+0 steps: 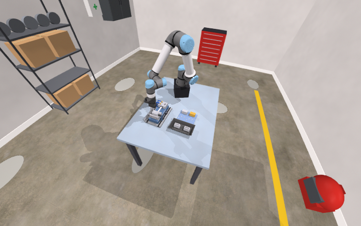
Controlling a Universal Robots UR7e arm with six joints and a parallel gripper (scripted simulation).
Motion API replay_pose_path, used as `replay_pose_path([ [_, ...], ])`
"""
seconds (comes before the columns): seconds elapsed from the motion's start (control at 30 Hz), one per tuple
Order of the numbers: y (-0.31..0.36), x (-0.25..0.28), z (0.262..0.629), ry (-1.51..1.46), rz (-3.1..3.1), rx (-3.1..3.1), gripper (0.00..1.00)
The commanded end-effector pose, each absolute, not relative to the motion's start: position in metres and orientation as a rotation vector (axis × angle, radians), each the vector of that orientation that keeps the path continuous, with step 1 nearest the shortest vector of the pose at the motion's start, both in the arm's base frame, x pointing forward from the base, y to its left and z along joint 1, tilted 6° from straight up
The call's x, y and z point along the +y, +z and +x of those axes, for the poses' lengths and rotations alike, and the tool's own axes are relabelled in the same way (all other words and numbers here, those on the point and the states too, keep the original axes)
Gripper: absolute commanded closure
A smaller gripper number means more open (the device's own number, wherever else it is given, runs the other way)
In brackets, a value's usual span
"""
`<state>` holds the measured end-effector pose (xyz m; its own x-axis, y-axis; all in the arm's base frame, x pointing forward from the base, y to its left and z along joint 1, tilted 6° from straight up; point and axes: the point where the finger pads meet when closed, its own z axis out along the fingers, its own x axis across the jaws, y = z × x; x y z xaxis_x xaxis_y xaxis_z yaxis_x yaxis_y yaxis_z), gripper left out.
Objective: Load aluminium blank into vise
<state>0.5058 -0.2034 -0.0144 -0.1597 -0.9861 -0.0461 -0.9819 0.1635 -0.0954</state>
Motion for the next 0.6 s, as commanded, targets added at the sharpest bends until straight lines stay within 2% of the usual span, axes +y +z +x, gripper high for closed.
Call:
replay_pose_path([
  [0.0, -0.014, -0.201, 0.507, -0.062, -1.969, 2.314, 1.0],
  [0.57, -0.015, -0.218, 0.504, -0.062, -1.969, 2.314, 1.0],
])
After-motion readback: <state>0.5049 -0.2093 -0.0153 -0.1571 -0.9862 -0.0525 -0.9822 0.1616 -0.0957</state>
